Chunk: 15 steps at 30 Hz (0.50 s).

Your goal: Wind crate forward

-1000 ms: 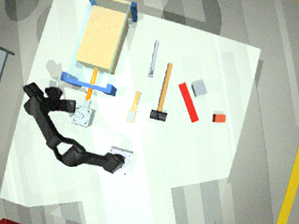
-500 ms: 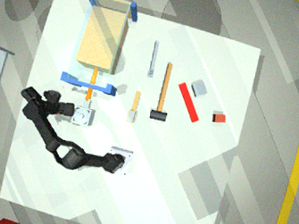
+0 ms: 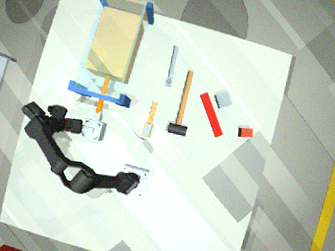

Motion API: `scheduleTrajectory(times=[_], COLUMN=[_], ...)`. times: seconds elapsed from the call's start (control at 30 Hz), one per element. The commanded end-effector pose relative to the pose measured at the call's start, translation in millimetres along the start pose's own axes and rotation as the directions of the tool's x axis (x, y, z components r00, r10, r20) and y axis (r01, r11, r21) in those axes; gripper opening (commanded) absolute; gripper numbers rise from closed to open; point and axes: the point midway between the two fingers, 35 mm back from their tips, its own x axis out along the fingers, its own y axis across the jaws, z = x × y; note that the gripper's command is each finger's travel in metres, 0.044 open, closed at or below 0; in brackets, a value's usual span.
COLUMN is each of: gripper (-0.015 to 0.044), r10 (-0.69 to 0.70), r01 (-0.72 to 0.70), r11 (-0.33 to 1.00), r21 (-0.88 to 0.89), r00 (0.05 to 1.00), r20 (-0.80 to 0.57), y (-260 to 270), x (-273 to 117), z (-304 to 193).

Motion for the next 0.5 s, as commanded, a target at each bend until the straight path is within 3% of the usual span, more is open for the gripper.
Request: scheduleTrajectory(times=[0.0,0.47], gripper=[0.0000,0.0000], r10=[-0.014,-0.014], r01=[0.012,0.013], r11=[1.000,1.000], r21=[-0.028,-0.028], r00=[0.999,0.999], r20=[-0.051,-0.053], y=[1.0,-3.0], x=[2.6,1.9], z=[-27.5,-45.6])
